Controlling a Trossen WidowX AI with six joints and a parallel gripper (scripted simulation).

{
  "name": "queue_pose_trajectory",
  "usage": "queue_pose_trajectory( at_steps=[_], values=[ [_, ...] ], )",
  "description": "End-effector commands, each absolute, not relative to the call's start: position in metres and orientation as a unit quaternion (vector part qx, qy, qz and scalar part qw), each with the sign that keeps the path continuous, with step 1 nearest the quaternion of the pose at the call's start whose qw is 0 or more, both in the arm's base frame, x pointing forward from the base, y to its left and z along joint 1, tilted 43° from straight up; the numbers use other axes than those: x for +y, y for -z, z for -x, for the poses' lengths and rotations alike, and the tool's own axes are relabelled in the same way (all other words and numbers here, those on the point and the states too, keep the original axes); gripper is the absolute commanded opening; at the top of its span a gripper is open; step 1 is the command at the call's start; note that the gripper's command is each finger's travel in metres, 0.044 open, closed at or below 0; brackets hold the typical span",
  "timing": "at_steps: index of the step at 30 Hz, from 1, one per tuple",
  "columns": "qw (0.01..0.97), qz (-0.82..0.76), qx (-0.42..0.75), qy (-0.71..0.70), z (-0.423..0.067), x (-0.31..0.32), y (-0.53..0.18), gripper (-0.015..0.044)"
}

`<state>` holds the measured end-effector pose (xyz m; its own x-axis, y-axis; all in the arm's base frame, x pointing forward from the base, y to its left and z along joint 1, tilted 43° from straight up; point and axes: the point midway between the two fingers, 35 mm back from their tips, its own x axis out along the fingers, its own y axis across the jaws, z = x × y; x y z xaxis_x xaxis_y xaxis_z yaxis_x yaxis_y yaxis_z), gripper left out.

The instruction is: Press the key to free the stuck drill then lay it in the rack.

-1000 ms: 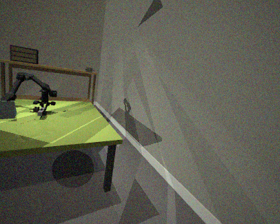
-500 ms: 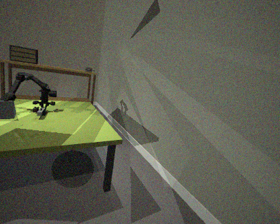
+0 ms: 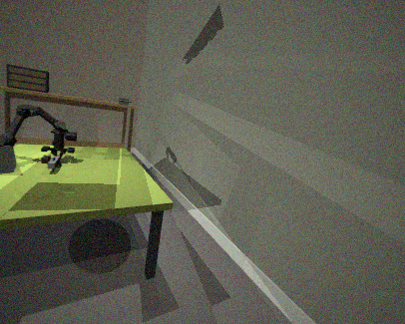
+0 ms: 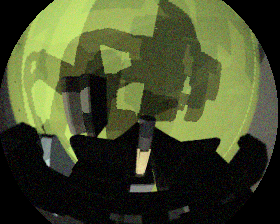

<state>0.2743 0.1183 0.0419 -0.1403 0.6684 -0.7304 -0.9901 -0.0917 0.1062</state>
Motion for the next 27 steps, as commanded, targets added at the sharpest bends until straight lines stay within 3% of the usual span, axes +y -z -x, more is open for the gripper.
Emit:
queue_pose_trajectory(
  at_steps=[1, 27],
  values=[
    [0.6, 0.266, 0.306, -0.689, -0.275, 0.116, -0.042, 0.0],
    [0.601, 0.265, 0.306, -0.689, -0.276, 0.138, -0.062, 0.0]
  ],
)
